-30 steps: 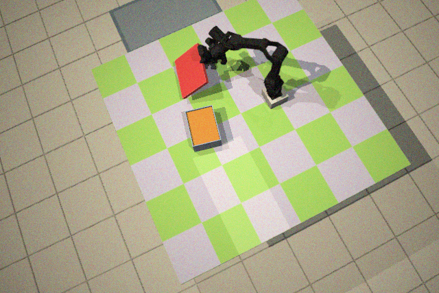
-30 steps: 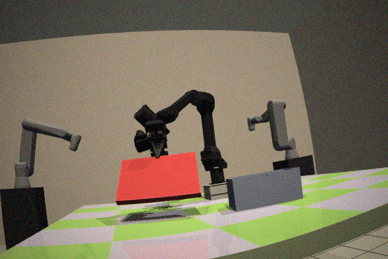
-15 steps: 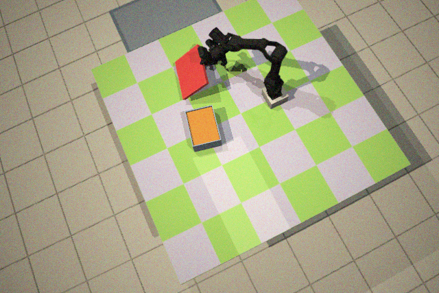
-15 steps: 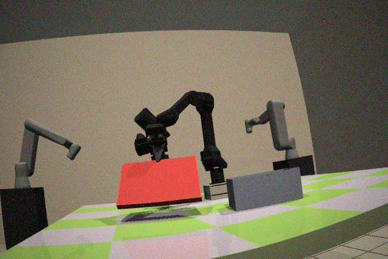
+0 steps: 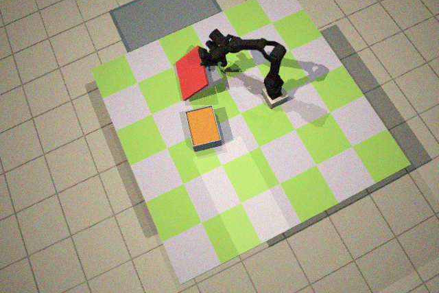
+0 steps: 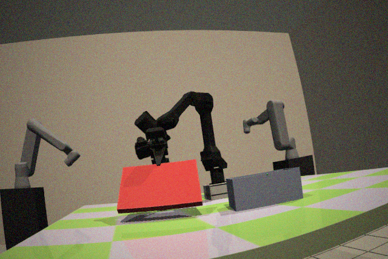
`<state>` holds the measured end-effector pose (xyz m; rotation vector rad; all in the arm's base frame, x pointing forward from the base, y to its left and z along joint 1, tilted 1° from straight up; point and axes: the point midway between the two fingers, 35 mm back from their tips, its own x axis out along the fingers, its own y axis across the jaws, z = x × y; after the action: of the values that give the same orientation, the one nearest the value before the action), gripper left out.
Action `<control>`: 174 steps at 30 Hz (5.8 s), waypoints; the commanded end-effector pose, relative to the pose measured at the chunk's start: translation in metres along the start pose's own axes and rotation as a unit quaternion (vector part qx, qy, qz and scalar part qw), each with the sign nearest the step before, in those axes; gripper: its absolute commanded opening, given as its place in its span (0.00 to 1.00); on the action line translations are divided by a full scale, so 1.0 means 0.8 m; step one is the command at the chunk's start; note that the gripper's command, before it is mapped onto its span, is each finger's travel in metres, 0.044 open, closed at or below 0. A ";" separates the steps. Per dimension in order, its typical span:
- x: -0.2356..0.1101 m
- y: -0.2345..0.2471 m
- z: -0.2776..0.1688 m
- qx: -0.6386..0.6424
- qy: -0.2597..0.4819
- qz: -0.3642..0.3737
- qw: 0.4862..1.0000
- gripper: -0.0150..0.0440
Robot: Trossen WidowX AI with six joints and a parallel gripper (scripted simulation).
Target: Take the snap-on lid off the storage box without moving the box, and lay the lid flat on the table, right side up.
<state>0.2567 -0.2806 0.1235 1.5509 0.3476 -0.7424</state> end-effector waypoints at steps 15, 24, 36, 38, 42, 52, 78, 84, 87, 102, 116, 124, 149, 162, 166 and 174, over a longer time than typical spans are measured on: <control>0.012 -0.011 0.000 -0.005 0.002 0.005 1.000 0.25; 0.017 -0.018 0.000 -0.005 0.002 0.005 1.000 0.25; 0.025 -0.028 0.000 -0.005 0.002 0.005 1.000 0.25; 0.027 -0.029 0.000 -0.005 0.002 0.005 1.000 0.25; 0.029 -0.032 0.000 -0.005 0.002 0.005 1.000 0.25; 0.036 -0.040 0.000 -0.005 0.002 0.005 1.000 0.25; 0.053 -0.060 0.000 -0.005 0.002 0.005 1.000 0.25; 0.057 -0.064 0.000 -0.005 0.002 0.005 1.000 0.25; 0.059 -0.067 0.000 -0.005 0.002 0.005 1.000 0.25; 0.068 -0.078 0.000 -0.004 0.002 0.005 1.000 0.25; 0.077 -0.089 0.000 -0.004 0.002 0.005 1.000 0.25; 0.083 -0.095 0.000 -0.004 0.002 0.005 1.000 0.25; 0.054 -0.105 0.002 -0.005 0.002 0.004 1.000 1.00; 0.029 -0.127 0.002 -0.005 0.002 0.003 1.000 1.00; 0.022 -0.134 0.002 -0.005 0.002 0.003 1.000 1.00; 0.013 -0.137 0.004 -0.005 0.002 0.002 1.000 1.00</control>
<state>0.1953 -0.2715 0.0304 1.5472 0.3456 -0.7428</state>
